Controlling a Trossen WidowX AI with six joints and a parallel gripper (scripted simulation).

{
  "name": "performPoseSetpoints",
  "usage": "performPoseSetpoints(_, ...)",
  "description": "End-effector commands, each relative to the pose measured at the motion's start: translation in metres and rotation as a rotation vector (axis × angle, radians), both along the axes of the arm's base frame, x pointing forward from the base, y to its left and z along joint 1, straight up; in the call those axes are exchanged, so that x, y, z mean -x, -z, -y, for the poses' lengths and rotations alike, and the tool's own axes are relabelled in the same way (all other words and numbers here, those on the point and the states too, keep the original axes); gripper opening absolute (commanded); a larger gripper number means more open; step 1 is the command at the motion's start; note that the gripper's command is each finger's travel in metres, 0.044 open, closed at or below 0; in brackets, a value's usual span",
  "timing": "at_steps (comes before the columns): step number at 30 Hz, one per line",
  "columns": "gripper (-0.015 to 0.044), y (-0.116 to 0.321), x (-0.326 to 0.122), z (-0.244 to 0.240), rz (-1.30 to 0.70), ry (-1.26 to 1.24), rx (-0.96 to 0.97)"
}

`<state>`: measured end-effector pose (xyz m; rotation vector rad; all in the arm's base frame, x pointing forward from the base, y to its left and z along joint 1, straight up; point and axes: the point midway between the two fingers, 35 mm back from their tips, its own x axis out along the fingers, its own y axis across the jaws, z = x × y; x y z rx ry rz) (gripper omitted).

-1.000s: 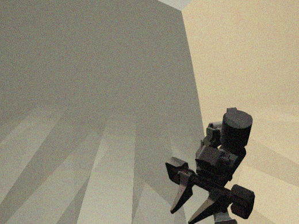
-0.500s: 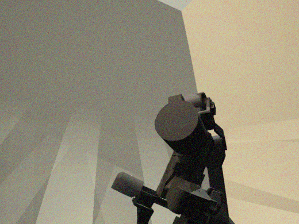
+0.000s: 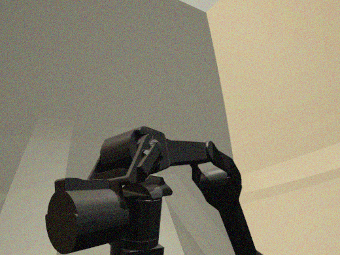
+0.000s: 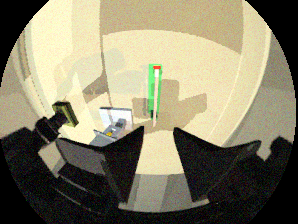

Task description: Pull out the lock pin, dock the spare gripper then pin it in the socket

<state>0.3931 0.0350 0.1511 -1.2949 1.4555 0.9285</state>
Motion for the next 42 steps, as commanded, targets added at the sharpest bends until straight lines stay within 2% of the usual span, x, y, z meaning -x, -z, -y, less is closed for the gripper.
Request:
performPoseSetpoints(1, 0.0180, -0.002, -0.002, 0.001, -0.014, -0.033, -0.016)
performPoseSetpoints(6, 0.0180, 0.006, -0.004, 0.000, -0.014, -0.033, -0.016)
performPoseSetpoints(21, 0.0180, 0.072, -0.002, 0.003, -0.015, -0.033, -0.016)
performPoseSetpoints(42, 0.0180, 0.102, -0.004, 0.004, -0.014, -0.033, -0.016)
